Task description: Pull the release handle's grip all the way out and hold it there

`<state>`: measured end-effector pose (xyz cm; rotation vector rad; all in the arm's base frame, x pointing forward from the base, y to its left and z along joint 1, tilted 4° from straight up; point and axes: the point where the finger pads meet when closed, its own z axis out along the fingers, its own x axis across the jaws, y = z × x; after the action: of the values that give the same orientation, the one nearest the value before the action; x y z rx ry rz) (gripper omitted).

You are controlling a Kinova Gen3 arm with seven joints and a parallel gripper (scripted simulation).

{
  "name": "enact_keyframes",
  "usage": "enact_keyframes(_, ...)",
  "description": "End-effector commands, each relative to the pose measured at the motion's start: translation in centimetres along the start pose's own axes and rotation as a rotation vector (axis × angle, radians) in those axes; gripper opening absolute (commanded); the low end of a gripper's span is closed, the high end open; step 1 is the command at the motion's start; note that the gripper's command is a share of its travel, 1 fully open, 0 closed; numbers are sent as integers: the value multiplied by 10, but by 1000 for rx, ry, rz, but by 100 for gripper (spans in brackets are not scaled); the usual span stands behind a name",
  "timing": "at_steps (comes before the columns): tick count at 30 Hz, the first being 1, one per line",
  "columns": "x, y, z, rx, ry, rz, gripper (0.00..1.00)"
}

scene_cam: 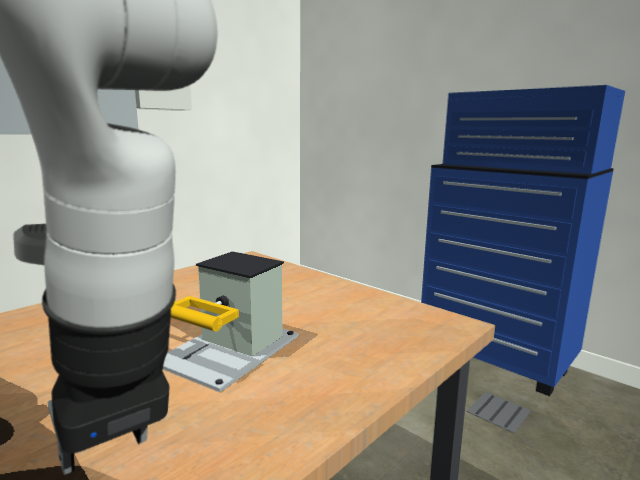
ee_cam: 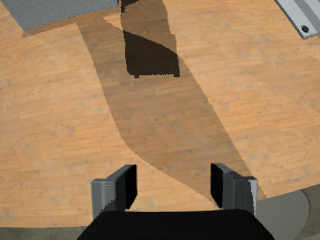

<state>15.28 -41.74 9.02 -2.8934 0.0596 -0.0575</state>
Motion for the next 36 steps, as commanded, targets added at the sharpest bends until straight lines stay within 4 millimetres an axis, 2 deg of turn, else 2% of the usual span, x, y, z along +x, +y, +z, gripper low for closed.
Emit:
enact_keyframes(1, 0, 0, -1, -2, 1, 0, 100)
enact_keyframes(18, 0, 0, -1, -2, 1, 0, 100)
enact_keyframes(23, 8, -3, 0, -14, -9, -4, 100)
enact_keyframes(27, 29, -16, 2, -30, -24, -20, 100)
enact_keyframes(32, 74, -49, 9, -71, -54, -59, 100)
enact_keyframes(34, 74, -49, 9, -71, -54, -59, 100)
enact_keyframes(36, 95, -69, 13, -94, -65, -80, 100)
